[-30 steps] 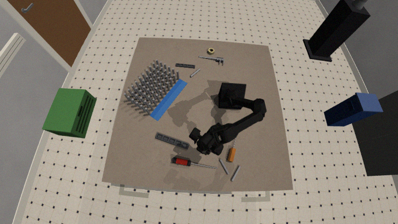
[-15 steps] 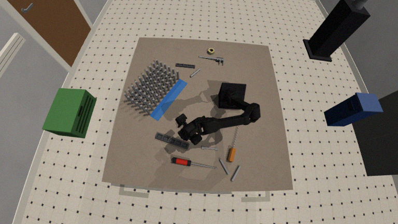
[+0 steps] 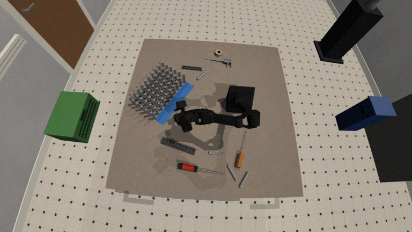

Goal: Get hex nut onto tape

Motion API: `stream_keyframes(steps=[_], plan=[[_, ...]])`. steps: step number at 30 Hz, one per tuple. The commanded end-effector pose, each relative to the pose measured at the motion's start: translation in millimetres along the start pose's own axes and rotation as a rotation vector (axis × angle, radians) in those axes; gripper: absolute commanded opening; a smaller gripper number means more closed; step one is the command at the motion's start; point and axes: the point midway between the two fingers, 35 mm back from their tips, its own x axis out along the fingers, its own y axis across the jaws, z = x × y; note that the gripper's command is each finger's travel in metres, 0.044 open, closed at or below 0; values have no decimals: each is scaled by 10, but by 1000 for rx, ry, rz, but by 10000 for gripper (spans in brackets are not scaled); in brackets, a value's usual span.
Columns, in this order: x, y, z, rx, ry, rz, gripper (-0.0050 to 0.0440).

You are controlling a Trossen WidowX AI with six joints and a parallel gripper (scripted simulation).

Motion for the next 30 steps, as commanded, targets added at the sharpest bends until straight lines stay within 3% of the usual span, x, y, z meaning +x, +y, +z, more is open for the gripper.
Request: stream_keyframes(steps=[1,4,6,7,8,15,30], plan=[[138,-348,-18,66,-69,-92,400],[214,-599,-138,119,-99,-157,400],[214,-599,-138,119,-99,-157,400],[224,-671,-90,124,-150,-173,400],[261,-843,-272,173,-132,-222,400],[253,-1242,-428,255,-246,-329,400],[227,-1271,-388,257,-269,-338,400]])
